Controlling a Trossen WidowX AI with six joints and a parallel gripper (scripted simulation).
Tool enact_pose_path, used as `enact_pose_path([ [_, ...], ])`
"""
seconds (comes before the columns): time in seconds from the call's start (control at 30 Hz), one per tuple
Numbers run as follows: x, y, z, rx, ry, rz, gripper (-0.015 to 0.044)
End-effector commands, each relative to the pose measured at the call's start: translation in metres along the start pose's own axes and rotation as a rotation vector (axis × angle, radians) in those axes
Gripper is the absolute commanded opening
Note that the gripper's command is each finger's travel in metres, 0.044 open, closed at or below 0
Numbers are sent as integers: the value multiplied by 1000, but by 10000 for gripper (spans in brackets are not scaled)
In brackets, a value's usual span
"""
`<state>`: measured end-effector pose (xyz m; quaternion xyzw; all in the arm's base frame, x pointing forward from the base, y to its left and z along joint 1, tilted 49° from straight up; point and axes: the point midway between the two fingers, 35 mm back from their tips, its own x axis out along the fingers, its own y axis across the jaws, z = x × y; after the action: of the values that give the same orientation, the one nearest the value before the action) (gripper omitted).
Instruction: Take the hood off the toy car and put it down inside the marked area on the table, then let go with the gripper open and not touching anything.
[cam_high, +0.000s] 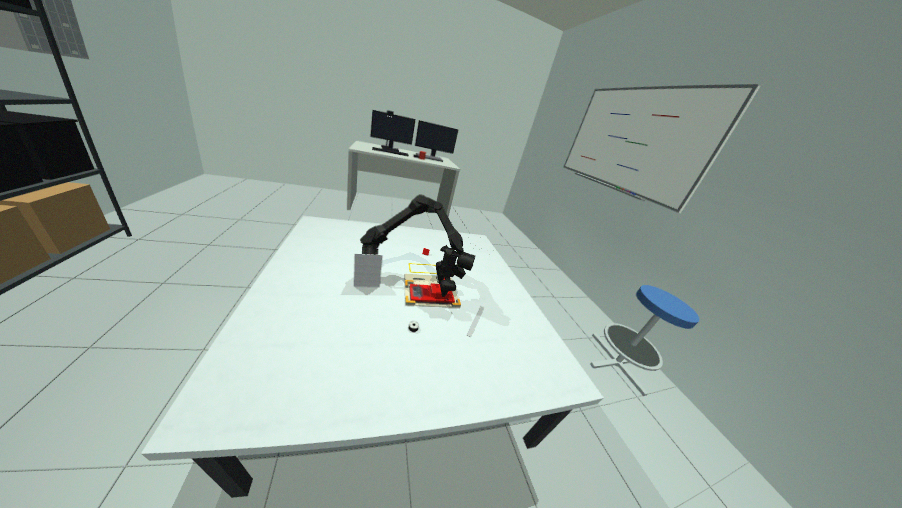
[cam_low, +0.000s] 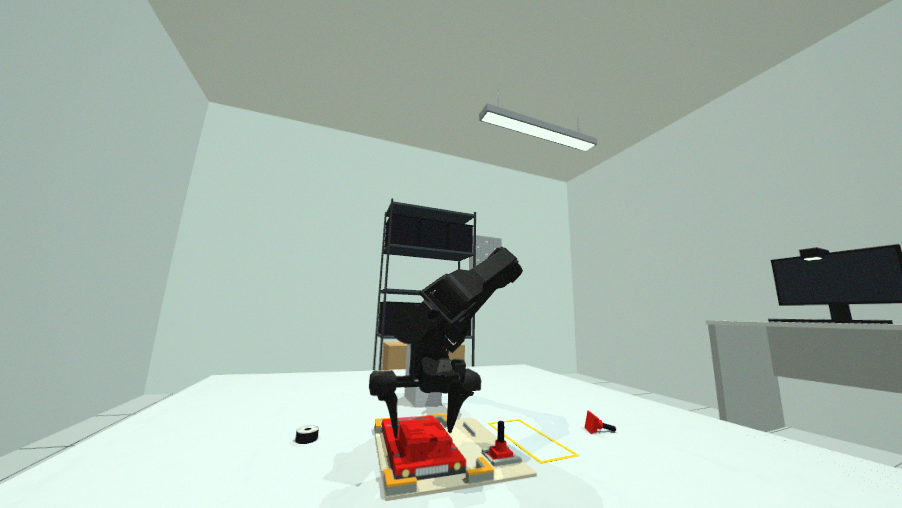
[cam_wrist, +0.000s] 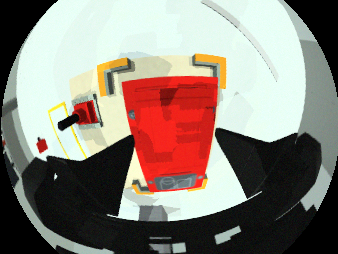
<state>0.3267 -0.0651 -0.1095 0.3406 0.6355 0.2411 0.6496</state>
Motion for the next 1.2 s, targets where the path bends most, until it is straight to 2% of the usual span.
enact_pose_path([
  [0.0, 3, 1, -1, 4, 1, 4, 440],
  [0.3, 8, 1, -1, 4, 1, 4, 440],
  [0.4, 5, 0, 0, 0, 0, 0, 361],
  [0.73, 5, 0, 0, 0, 0, 0, 295],
  [1.1, 0, 0, 0, 0, 0, 0, 6],
  [1.17, -2, 0, 0, 0, 0, 0, 0],
])
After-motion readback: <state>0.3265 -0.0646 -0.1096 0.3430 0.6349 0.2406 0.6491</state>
